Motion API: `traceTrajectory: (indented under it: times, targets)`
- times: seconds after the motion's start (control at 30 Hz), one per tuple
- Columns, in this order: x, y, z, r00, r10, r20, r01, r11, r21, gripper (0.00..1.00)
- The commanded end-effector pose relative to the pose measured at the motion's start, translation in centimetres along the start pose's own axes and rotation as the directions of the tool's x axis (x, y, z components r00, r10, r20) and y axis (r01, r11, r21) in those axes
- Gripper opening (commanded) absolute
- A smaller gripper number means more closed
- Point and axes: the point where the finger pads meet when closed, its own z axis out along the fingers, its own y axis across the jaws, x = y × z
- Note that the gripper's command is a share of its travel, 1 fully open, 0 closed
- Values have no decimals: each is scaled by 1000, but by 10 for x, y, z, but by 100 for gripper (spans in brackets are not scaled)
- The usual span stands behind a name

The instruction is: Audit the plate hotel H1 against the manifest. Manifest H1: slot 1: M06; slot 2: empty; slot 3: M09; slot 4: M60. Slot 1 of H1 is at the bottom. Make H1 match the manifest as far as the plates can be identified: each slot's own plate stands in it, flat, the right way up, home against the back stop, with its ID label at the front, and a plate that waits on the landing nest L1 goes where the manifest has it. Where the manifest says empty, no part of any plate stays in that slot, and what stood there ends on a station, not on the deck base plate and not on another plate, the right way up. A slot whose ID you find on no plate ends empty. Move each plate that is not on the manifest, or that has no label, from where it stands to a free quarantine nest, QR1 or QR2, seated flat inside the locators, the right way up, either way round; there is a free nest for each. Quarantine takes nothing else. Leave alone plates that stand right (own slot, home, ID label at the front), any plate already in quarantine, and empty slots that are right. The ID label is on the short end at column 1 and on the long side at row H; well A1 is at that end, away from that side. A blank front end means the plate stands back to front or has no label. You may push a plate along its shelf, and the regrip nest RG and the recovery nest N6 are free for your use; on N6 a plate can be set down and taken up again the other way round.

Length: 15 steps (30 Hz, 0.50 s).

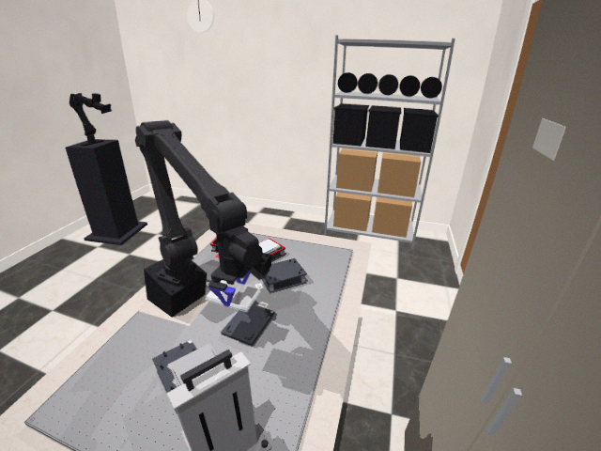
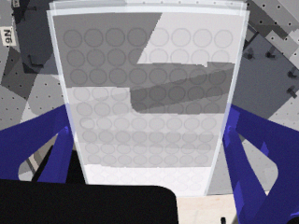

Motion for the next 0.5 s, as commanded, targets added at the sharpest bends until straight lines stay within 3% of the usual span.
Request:
traceTrajectory:
  times: [0.0, 0.27, 0.3, 0.4, 0.47]
  targets:
    - [-33, -1, -27, 997, 25, 79, -27, 999, 30, 86]
    - [-46, 16, -25, 997, 27, 75, -28, 999, 24, 86]
    - [-47, 19, -32, 995, 26, 93, -29, 999, 29, 86]
    - [-54, 27, -25, 997, 27, 76, -29, 999, 21, 86]
    - [-53, 35, -32, 996, -6, 94, 3, 1000, 28, 86]
